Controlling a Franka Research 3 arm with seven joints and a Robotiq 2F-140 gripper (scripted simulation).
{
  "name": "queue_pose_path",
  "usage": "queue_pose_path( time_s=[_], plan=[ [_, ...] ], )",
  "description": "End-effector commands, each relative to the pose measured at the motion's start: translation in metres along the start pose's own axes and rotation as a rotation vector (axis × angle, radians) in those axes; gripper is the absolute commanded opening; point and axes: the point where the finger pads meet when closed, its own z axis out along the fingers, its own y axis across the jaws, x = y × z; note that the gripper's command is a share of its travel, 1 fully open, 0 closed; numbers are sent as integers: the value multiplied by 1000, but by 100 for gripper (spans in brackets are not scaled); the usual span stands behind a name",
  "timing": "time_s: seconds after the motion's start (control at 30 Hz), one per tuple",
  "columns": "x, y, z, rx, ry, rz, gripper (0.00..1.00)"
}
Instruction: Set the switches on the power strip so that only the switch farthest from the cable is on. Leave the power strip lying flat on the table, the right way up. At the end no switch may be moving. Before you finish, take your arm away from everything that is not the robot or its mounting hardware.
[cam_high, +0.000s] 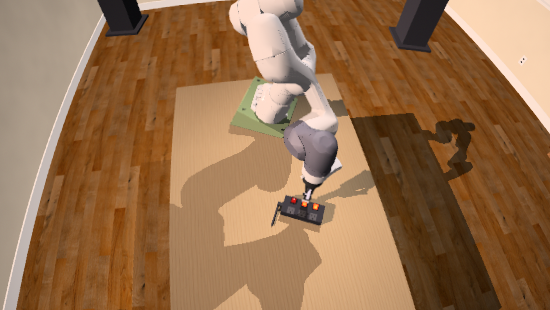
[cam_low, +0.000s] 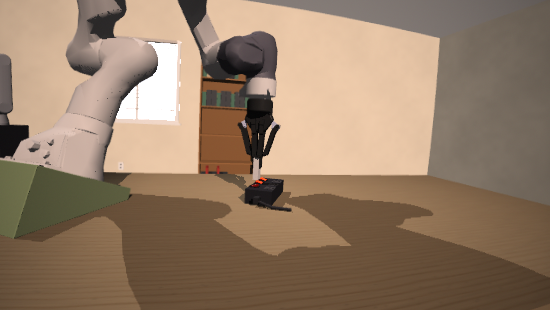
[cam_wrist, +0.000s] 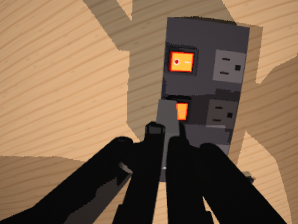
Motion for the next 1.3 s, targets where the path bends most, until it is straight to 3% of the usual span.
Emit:
queue_pose_path(
  time_s=[0.0,1.27],
  plan=[
    [0,1,1,-3,0,3,0],
    [0,1,9,-3,0,3,0]
  ],
)
